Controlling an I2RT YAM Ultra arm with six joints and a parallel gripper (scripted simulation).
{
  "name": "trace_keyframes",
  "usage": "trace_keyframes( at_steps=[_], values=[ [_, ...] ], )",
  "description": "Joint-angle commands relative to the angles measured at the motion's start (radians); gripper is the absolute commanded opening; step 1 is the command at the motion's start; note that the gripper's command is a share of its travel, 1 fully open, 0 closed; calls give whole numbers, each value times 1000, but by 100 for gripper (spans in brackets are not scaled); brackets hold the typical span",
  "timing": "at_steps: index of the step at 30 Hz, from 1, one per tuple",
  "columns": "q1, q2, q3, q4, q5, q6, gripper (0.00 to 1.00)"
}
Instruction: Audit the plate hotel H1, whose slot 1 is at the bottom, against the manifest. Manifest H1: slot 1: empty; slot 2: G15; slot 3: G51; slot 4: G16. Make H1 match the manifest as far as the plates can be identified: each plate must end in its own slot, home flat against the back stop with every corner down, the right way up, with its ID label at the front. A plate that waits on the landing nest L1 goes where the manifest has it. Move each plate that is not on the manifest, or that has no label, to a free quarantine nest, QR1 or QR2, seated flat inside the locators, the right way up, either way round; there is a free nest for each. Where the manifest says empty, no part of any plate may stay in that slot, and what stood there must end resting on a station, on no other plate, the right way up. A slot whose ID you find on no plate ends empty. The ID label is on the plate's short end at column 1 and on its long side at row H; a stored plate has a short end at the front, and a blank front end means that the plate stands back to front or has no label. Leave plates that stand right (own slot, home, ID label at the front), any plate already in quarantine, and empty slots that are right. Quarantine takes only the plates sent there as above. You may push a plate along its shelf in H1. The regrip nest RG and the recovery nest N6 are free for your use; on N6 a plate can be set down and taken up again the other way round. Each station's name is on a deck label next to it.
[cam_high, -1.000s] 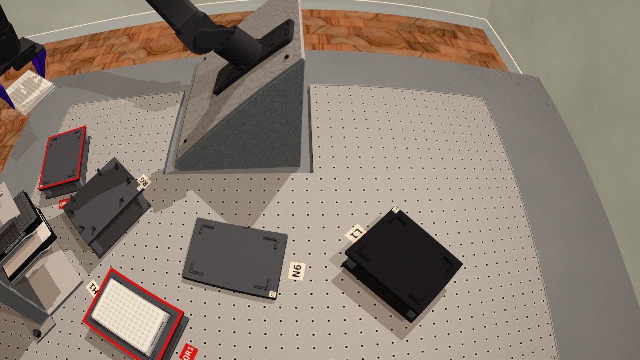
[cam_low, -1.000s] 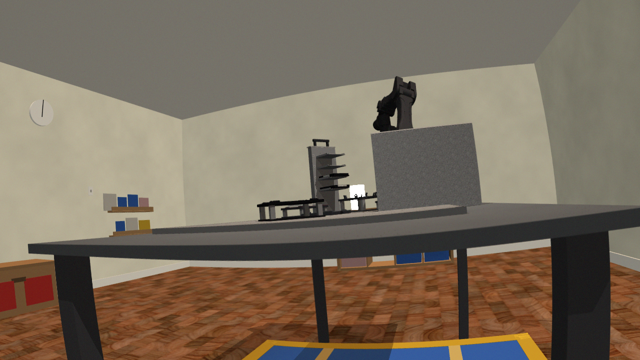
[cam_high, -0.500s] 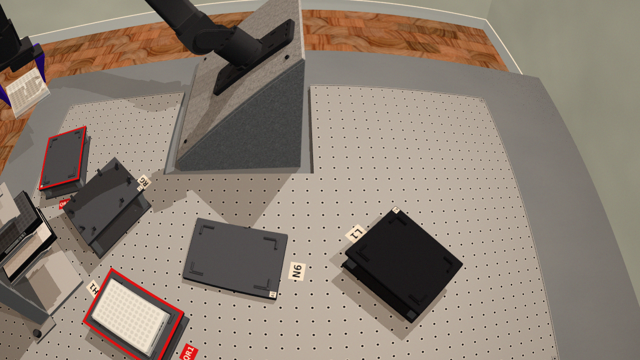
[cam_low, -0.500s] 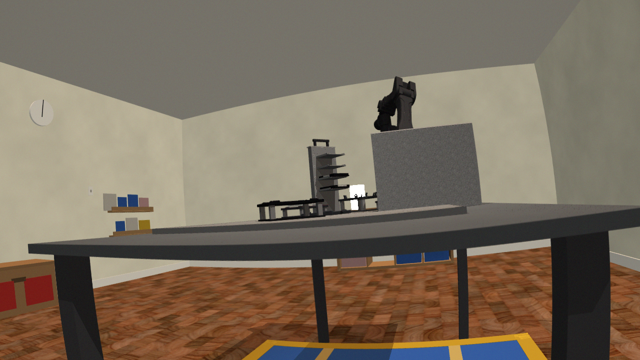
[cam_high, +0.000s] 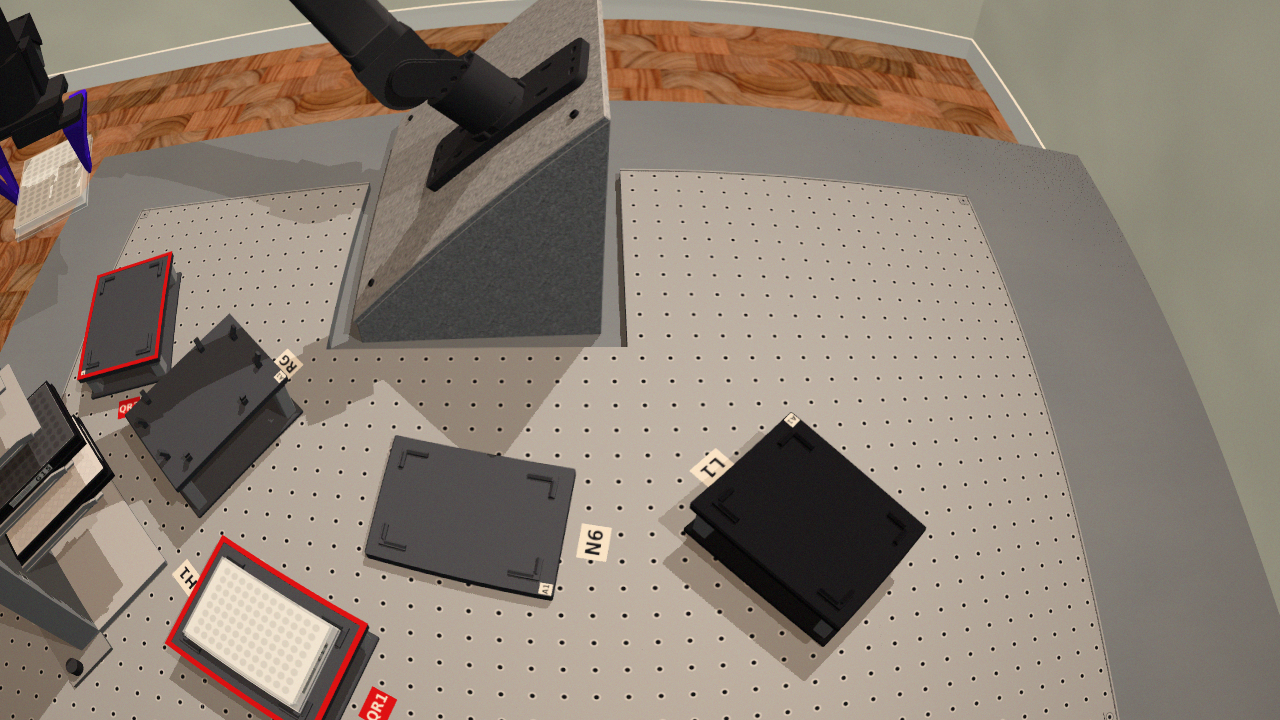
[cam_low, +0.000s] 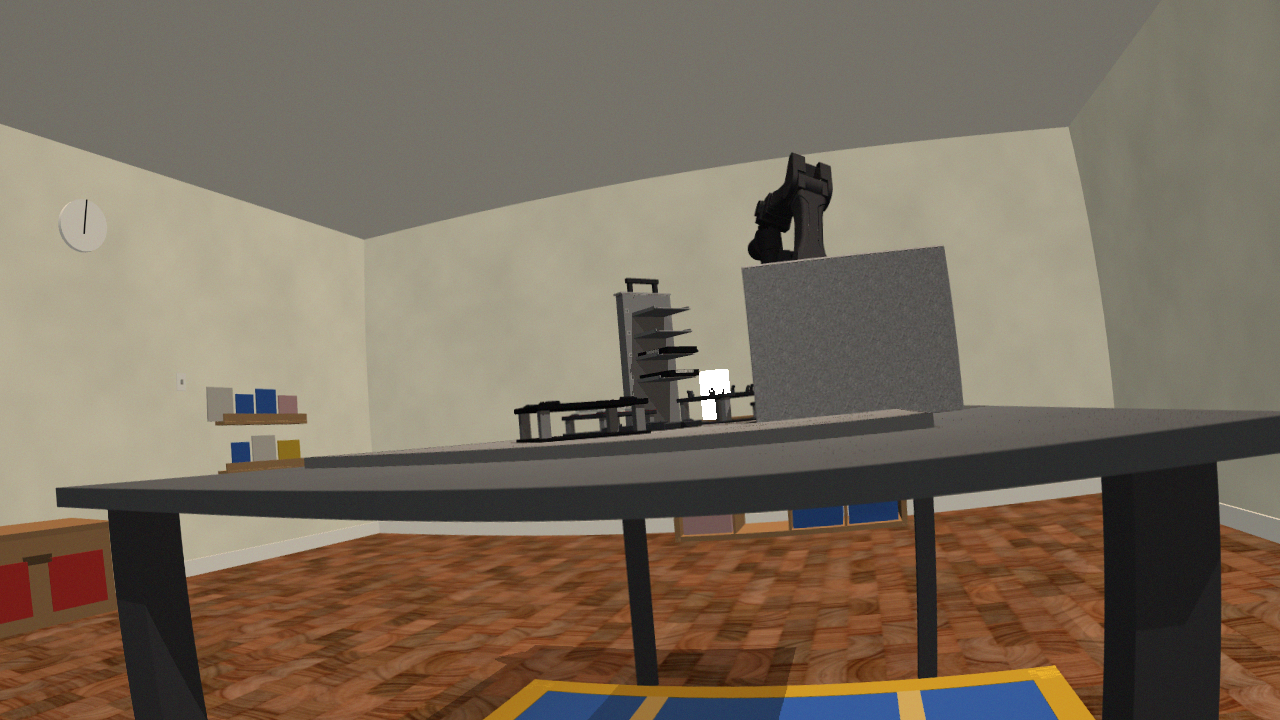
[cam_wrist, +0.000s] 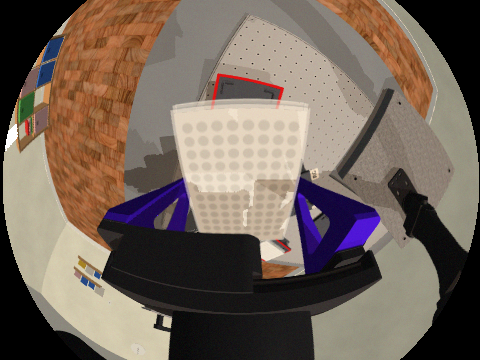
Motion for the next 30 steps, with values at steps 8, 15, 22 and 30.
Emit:
trace_keyframes(
  at_steps=[8,15,22,30],
  values=[
    [-4,-8,-7,11,-3,210,86],
    [-32,-13,-85,91,-21,187,86],
    [-55,-9,-139,155,-36,169,86],
    [-80,-3,-201,229,-52,149,86]
  ],
)
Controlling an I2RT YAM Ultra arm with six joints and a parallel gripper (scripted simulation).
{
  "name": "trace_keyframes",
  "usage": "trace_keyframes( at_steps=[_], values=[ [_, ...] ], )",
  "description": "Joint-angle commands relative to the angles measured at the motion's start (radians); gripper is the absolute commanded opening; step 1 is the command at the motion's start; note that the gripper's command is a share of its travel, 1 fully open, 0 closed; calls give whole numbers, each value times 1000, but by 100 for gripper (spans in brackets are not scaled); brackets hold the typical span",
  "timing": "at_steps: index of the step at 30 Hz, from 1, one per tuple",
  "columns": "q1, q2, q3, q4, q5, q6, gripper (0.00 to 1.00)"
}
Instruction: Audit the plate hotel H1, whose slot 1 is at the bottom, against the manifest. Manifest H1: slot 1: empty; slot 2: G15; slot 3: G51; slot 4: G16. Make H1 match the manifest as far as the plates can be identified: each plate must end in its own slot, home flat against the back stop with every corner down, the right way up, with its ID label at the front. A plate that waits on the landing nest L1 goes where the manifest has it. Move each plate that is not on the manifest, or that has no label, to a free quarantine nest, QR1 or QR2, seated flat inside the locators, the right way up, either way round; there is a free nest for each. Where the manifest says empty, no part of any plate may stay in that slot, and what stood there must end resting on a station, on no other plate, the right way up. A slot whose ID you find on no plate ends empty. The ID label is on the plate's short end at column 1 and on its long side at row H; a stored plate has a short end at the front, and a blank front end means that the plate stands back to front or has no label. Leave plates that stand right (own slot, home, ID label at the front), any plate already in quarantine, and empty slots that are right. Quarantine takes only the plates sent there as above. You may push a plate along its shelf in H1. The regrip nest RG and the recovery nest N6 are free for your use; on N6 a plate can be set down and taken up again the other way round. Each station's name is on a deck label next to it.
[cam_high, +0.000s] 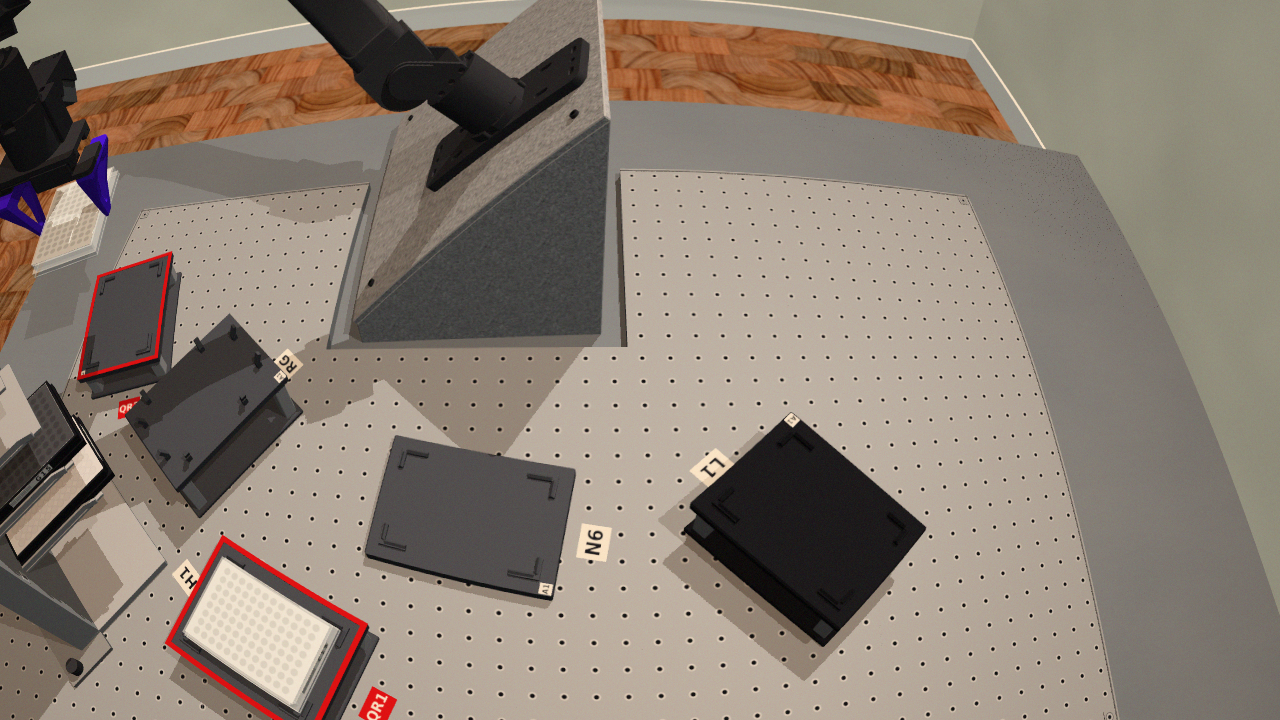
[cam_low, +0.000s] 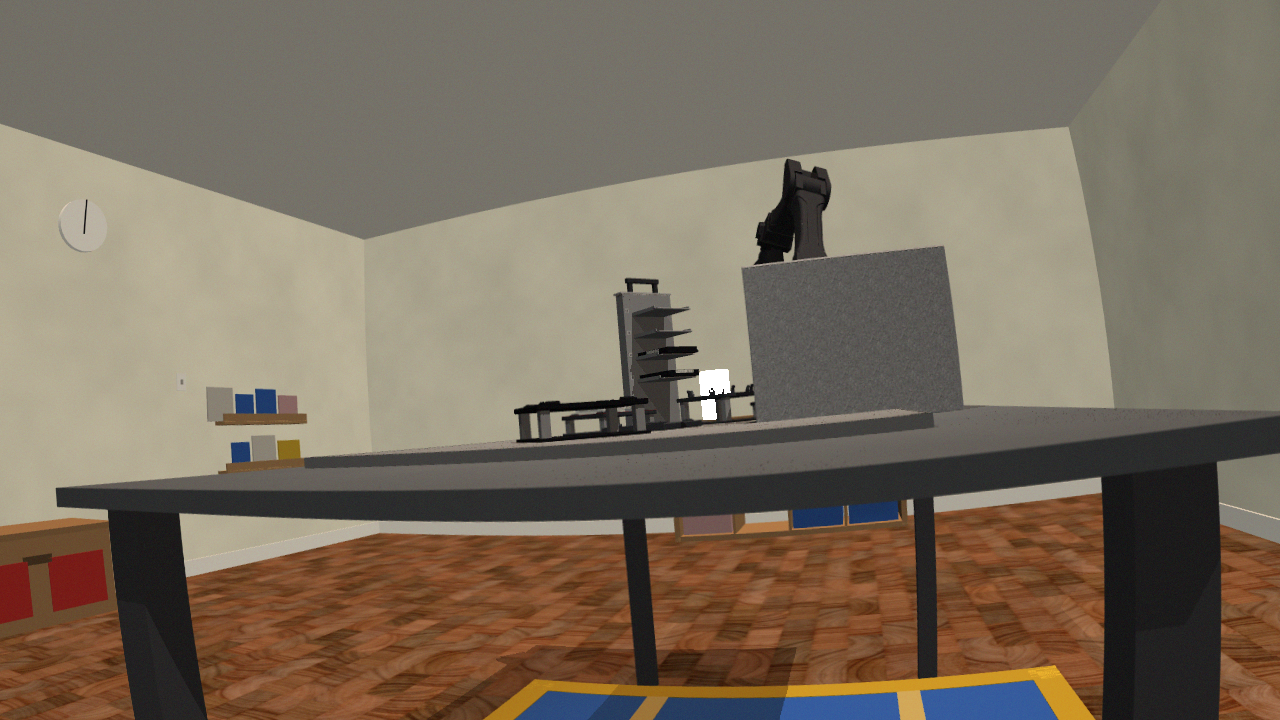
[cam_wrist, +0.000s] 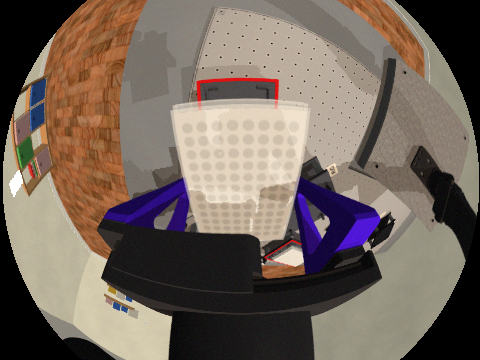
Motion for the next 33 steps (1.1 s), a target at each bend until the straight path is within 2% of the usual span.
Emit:
trace_keyframes(
  at_steps=[1,25,33],
  values=[
    [-5,-5,-14,42,-4,-13,86],
    [-67,47,-161,254,-46,-62,86],
    [-77,59,-184,291,-52,-69,86]
  ],
)
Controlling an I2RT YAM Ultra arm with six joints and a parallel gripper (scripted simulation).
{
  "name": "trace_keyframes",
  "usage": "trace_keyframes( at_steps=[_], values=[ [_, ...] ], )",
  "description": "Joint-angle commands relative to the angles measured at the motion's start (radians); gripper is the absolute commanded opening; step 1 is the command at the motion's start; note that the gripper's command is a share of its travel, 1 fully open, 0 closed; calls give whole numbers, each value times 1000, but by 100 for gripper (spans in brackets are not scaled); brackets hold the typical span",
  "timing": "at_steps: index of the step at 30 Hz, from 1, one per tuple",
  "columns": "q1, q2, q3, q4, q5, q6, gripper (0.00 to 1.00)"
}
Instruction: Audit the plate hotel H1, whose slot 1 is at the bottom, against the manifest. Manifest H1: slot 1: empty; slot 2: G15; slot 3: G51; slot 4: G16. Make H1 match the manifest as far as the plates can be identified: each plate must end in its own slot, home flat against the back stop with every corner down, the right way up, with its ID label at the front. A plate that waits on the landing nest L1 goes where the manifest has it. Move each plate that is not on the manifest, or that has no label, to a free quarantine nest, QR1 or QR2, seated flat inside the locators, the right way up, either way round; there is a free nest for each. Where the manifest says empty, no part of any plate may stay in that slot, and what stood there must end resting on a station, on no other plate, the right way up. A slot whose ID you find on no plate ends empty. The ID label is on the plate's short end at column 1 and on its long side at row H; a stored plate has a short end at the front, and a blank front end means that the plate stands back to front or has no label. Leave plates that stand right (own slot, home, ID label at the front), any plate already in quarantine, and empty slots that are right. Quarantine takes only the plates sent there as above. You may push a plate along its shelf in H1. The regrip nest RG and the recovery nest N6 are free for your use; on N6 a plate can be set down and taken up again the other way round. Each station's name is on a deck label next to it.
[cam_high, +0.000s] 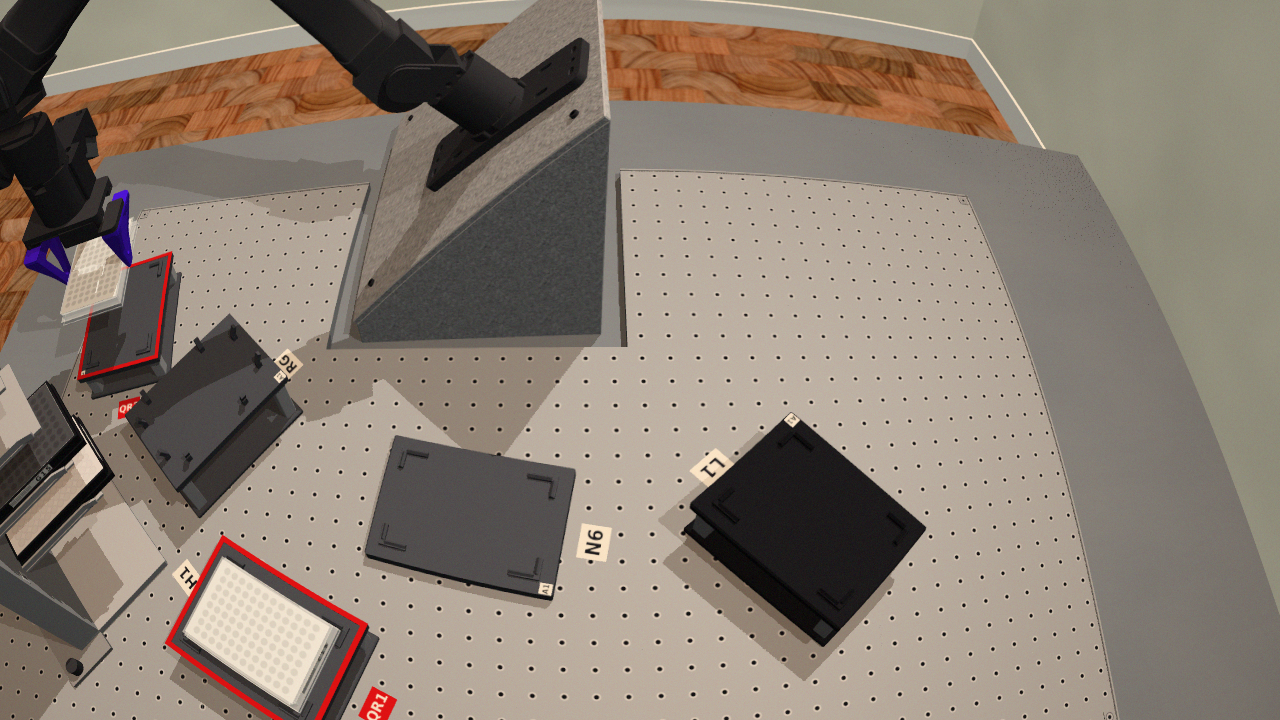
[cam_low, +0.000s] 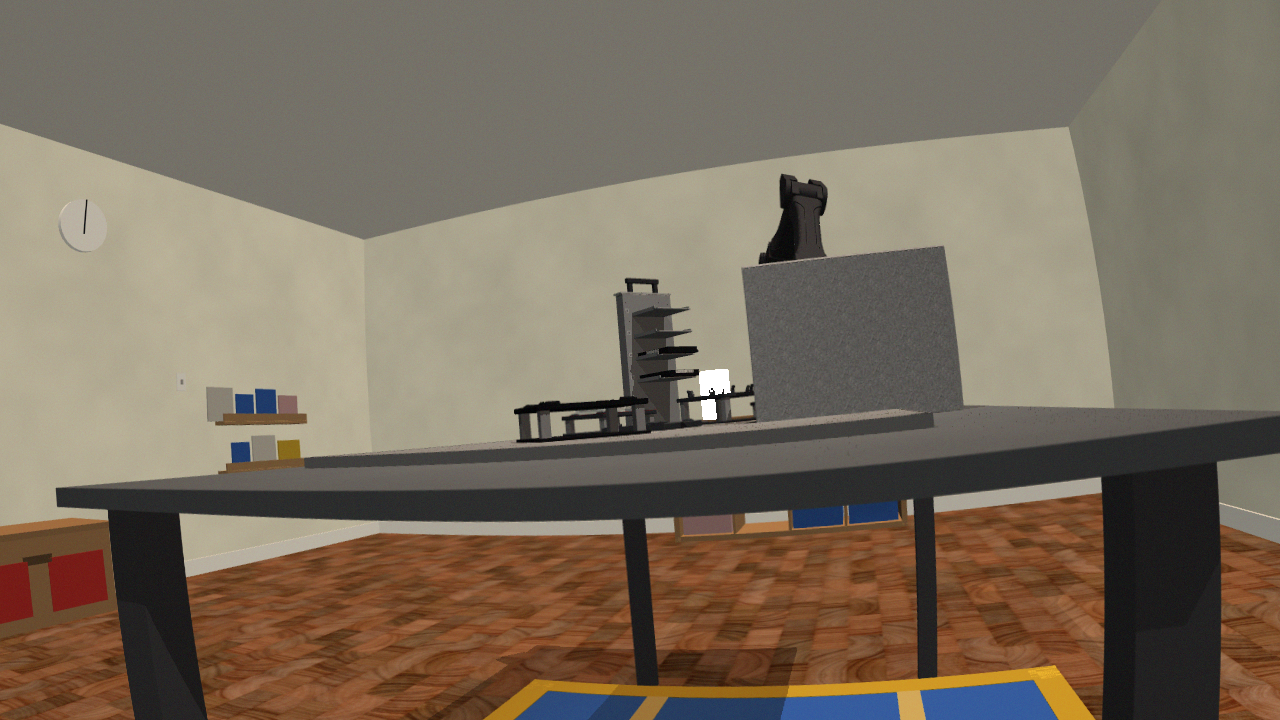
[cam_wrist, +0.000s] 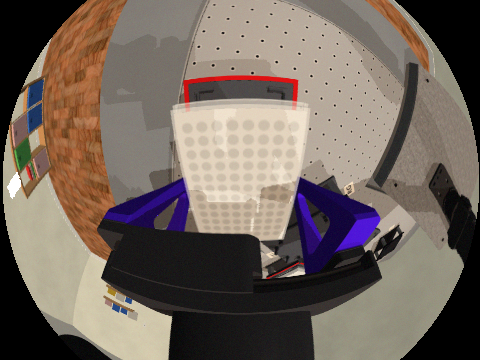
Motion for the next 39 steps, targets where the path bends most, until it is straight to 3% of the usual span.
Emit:
trace_keyframes(
  at_steps=[1,39],
  values=[
    [1,-9,3,13,0,-5,86],
    [-6,-10,-28,45,-5,-11,86]
  ],
)
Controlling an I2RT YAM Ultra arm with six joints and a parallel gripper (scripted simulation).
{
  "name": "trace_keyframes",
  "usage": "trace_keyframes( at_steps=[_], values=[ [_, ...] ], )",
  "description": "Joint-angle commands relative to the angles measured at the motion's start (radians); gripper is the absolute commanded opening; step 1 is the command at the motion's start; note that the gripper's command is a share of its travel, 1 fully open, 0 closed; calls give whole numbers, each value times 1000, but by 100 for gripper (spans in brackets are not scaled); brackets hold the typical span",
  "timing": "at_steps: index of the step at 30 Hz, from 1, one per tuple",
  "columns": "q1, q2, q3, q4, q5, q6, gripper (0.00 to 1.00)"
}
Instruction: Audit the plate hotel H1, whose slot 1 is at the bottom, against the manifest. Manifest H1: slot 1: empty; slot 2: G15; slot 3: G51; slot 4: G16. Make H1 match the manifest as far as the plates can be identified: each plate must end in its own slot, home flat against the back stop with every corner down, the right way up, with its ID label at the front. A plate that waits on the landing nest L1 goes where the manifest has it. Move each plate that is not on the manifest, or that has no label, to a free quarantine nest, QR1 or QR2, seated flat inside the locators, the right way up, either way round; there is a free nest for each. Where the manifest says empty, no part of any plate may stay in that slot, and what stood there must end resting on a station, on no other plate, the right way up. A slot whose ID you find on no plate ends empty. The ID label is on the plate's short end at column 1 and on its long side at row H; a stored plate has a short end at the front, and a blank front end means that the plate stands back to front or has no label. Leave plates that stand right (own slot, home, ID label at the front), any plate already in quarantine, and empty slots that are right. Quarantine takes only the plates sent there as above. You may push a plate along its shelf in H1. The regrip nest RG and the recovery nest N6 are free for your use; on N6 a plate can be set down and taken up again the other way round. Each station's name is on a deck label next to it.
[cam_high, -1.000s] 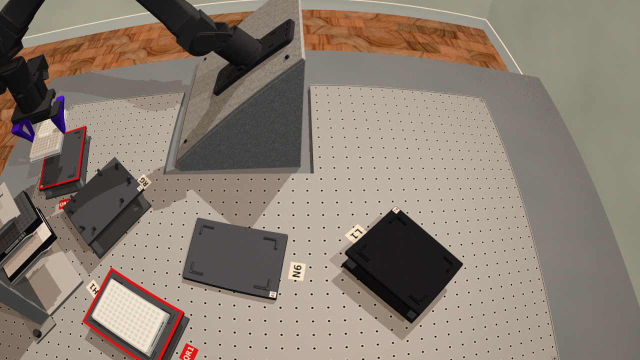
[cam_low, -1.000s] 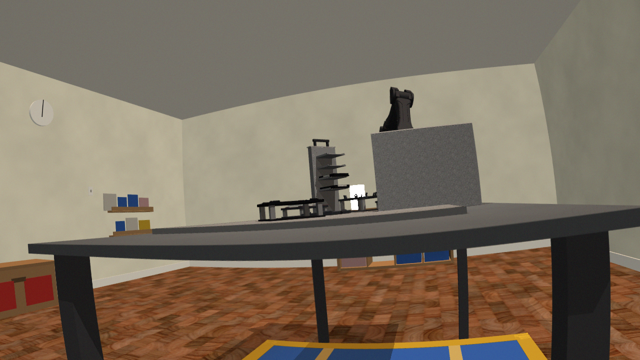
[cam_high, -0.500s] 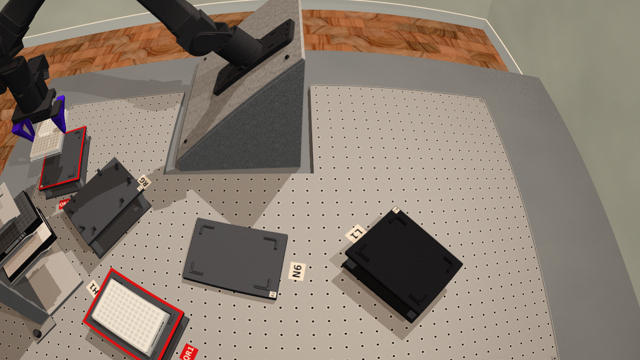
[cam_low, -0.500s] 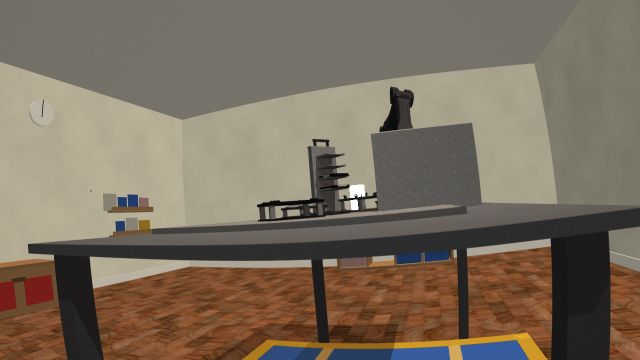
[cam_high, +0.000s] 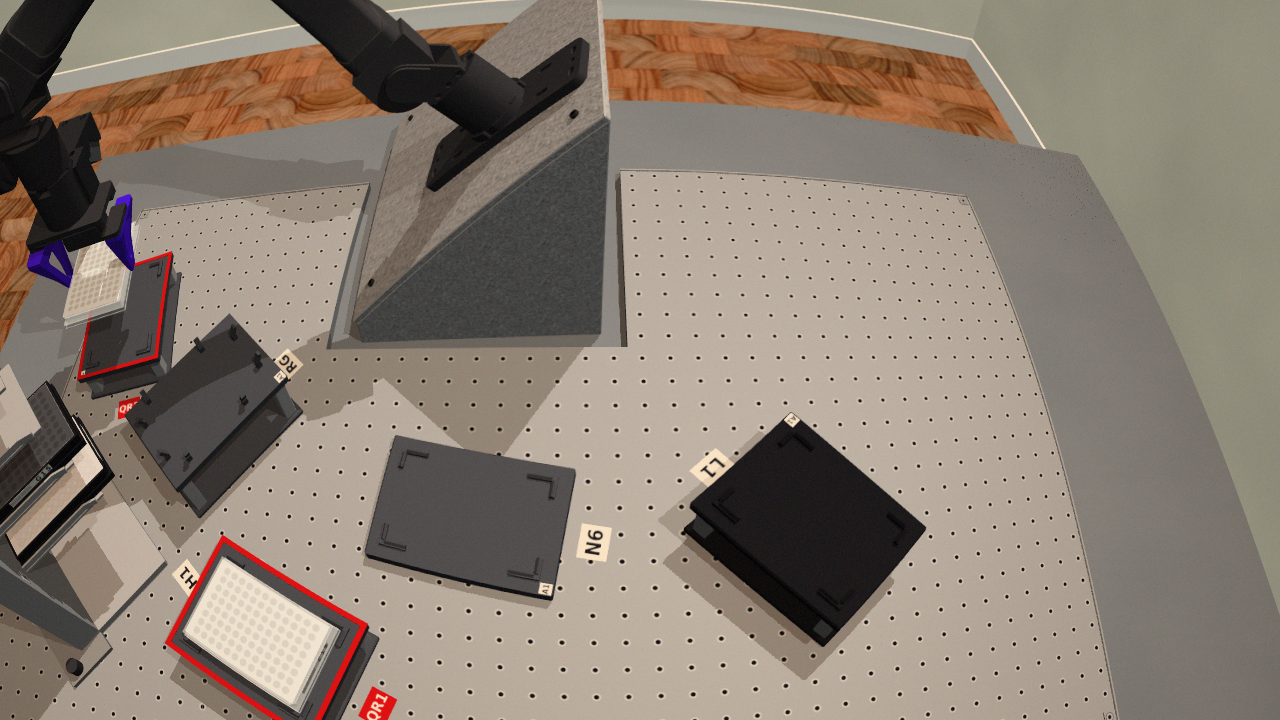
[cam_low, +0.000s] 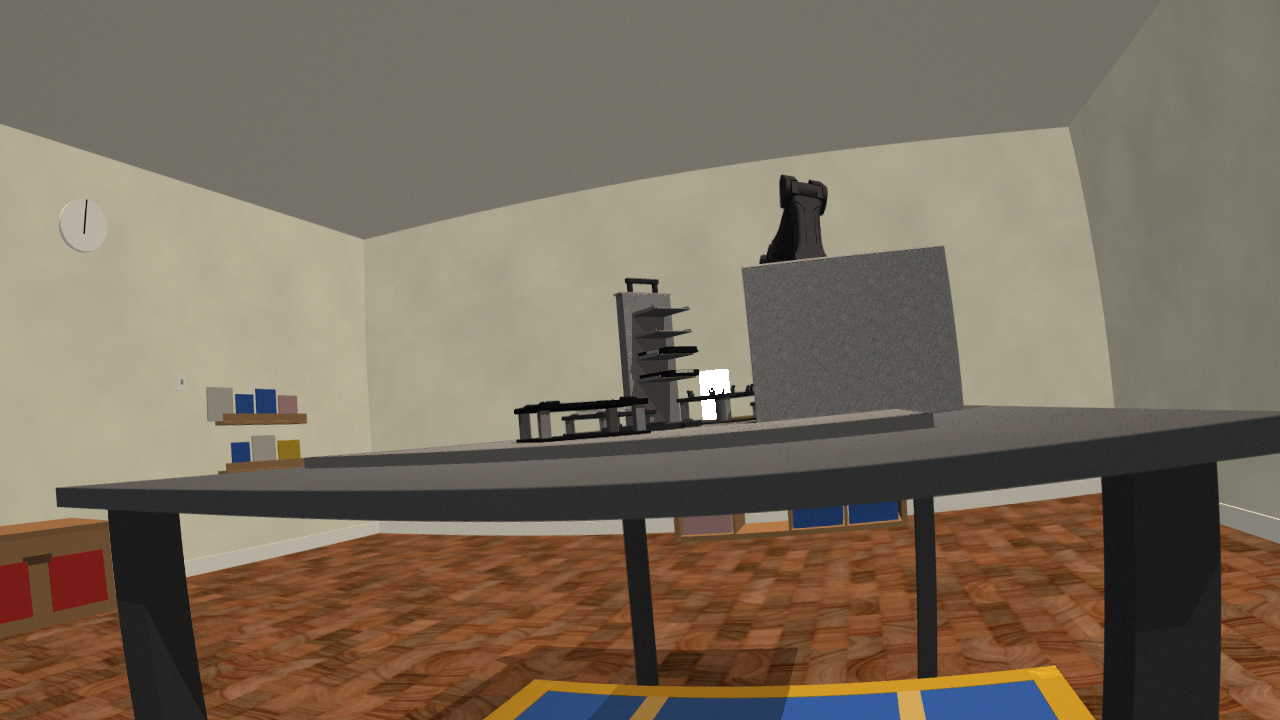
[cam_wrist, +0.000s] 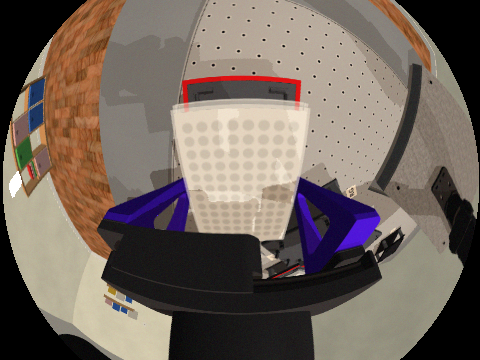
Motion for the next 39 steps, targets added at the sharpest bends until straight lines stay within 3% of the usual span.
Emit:
trace_keyframes(
  at_steps=[1,39],
  values=[
    [0,-6,2,6,0,-3,86],
    [-17,27,-37,80,-12,-16,86]
  ],
)
